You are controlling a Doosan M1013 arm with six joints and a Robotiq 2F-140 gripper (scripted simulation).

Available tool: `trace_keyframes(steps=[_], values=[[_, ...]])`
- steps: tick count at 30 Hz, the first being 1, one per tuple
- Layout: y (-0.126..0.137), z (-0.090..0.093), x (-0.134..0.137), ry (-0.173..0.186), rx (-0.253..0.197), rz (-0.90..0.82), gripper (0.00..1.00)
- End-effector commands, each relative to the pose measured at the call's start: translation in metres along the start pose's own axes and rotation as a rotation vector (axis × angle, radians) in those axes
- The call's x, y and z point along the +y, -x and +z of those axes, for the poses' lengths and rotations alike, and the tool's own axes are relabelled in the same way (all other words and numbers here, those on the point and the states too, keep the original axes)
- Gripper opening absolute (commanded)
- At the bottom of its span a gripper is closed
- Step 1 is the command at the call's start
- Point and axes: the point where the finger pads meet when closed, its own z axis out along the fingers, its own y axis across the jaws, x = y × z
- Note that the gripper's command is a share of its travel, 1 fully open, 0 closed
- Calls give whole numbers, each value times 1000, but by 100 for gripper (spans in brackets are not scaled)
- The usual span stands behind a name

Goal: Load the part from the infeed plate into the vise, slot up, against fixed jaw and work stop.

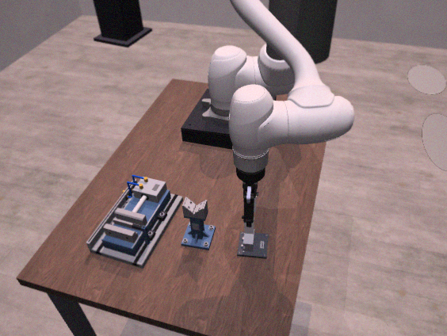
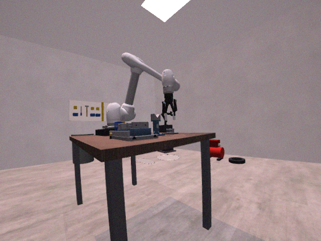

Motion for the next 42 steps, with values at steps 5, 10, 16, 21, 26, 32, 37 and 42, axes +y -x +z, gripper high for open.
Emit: trace_keyframes(steps=[5,10,16,21,26,32,37,42], values=[[4,26,-1,-3,-8,3,51],[4,33,-1,-3,-8,3,51],[4,46,-1,-3,-8,3,51],[4,55,-1,-3,-8,3,51],[4,60,-1,-3,-8,3,51],[4,70,-1,-3,-8,3,51],[4,76,-1,-3,-8,3,51],[4,80,-1,-3,-8,3,51]])
